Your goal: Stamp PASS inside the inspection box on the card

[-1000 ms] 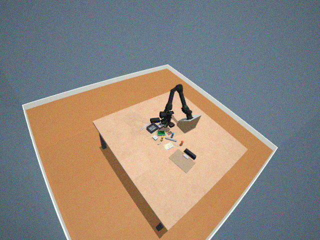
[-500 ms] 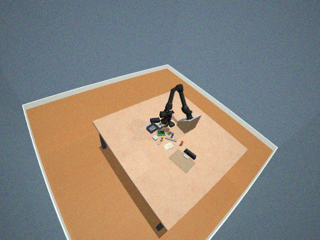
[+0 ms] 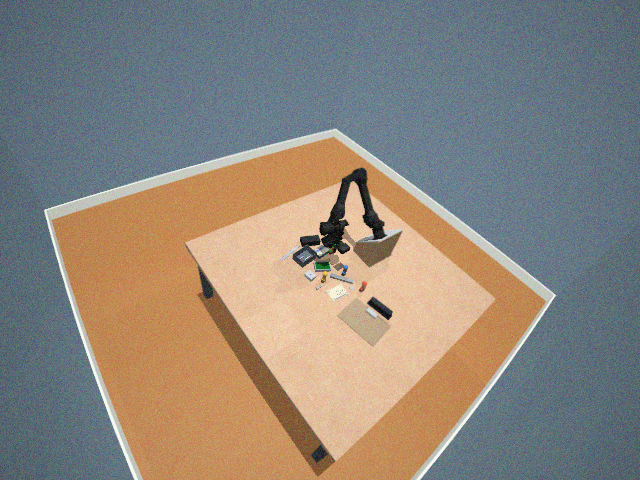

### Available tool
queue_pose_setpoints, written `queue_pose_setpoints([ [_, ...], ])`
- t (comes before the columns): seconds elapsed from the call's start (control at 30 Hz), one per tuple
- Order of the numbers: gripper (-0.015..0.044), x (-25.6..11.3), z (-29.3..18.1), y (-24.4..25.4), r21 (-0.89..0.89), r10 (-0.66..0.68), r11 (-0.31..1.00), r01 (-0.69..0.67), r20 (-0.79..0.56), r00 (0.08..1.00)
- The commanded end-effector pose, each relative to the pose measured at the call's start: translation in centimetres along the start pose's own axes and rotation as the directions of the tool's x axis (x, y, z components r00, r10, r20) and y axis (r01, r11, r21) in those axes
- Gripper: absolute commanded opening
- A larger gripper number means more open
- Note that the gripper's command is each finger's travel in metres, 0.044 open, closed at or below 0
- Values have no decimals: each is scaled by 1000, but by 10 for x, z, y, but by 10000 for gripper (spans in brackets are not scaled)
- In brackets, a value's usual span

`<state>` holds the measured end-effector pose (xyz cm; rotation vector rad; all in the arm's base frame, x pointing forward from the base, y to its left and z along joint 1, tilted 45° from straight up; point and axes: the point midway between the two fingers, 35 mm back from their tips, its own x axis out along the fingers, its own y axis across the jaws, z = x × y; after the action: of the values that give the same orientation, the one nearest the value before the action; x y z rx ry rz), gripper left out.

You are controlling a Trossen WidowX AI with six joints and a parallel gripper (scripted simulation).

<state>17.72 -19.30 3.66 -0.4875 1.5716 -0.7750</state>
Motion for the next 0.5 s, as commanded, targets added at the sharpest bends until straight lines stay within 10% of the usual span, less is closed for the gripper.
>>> queue_pose_setpoints([
  [0.0, 0, -3, 1, -1, 6, -6, 1000, 6, 1, 1000],
  [0.47, 0, -10, 1, -2, 5, -10, 1000, 10, 1, 1000],
])
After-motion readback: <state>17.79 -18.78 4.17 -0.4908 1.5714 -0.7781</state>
